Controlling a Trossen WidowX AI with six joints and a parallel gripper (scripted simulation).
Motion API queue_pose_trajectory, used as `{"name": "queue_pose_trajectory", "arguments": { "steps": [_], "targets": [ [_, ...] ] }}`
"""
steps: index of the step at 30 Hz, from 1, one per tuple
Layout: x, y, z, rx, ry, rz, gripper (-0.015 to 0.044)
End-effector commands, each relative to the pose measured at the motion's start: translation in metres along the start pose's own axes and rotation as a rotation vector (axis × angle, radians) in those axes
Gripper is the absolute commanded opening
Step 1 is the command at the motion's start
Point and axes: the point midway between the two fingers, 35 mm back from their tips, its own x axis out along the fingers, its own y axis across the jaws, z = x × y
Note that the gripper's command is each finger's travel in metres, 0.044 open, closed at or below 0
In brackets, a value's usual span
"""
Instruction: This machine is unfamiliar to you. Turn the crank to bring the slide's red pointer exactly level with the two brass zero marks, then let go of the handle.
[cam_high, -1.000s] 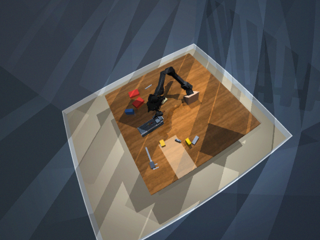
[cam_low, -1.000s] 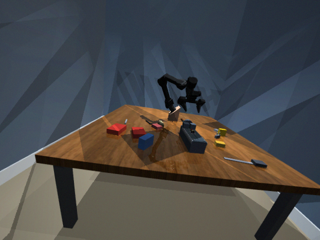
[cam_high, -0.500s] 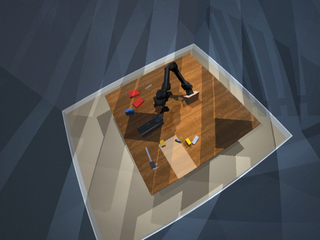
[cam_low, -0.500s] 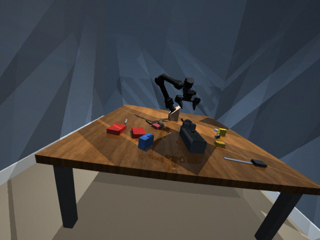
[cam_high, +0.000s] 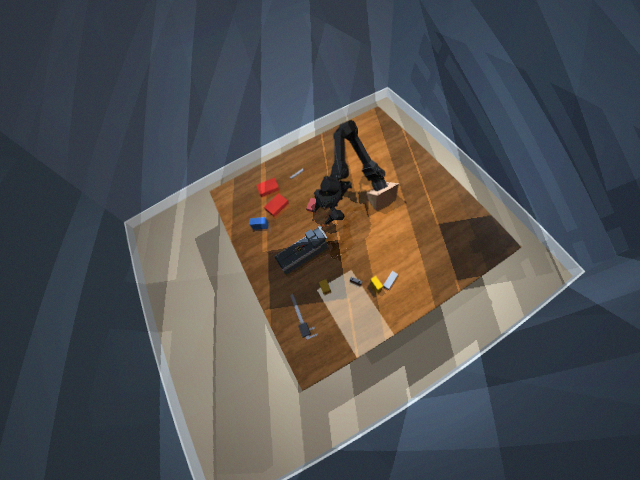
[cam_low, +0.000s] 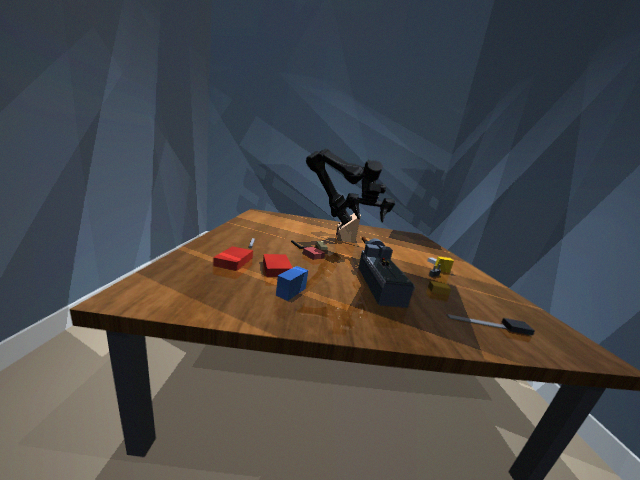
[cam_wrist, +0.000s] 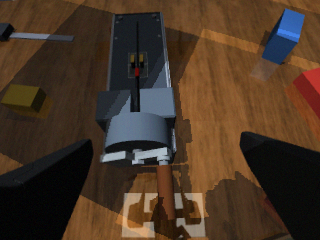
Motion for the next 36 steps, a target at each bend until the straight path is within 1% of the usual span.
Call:
{"name": "queue_pose_trajectory", "arguments": {
  "steps": [1,8,36],
  "targets": [
    [0.013,0.001,-0.017,-0.015,0.013,0.003,0.0440],
    [0.031,-0.001,-0.039,-0.016,0.011,0.000,0.0440],
    [0.060,0.000,-0.065,-0.016,0.012,0.000,0.0440]
  ]
}}
